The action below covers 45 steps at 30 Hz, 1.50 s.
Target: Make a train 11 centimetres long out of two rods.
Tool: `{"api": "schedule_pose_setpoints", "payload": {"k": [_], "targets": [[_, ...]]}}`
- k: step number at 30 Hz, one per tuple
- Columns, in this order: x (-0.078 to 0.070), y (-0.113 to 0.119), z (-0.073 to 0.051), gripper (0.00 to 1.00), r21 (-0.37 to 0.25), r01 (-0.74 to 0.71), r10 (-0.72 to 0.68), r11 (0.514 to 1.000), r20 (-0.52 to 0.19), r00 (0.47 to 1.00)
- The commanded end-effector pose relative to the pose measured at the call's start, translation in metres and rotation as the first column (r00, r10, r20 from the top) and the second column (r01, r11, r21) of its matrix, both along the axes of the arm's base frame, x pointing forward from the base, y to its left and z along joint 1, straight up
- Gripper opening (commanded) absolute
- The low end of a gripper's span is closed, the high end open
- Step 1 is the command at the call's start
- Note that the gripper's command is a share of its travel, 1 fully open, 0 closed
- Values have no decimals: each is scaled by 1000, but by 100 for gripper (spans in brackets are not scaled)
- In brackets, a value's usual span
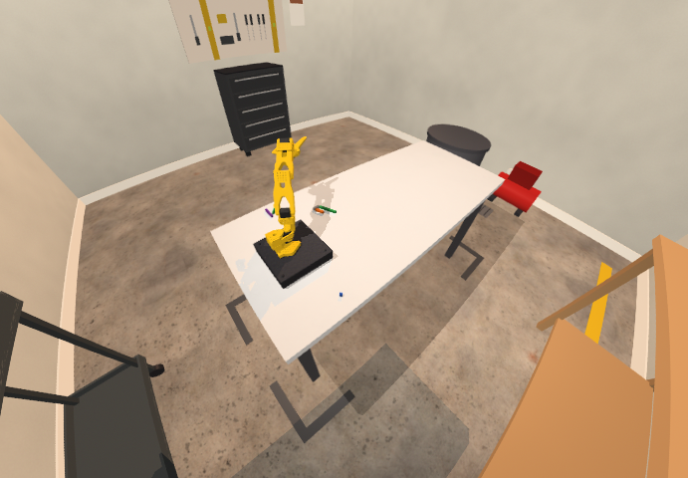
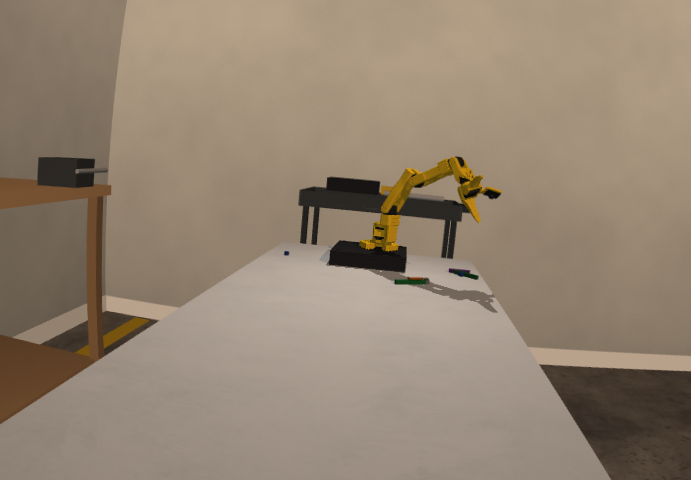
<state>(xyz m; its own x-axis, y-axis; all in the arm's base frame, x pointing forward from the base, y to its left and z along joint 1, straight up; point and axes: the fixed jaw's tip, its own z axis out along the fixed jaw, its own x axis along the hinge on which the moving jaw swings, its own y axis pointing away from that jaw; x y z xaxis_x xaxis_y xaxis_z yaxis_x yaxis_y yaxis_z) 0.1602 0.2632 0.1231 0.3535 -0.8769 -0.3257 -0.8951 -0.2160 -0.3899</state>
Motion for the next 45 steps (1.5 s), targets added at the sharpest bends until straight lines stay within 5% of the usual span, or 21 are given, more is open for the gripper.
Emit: {"api": "schedule_pose_setpoints", "payload": {"k": [1,24,35,45], "targets": [[0,0,2,100,5,0,0,1000,2,1000],[-6,-2,4,100,-6,-31,31,1000,6,1000],[-49,-20,17,100,-88,-253,257,963,29,966],[-109,-71,15,100,-212,-575,595,790,35,803]]}}
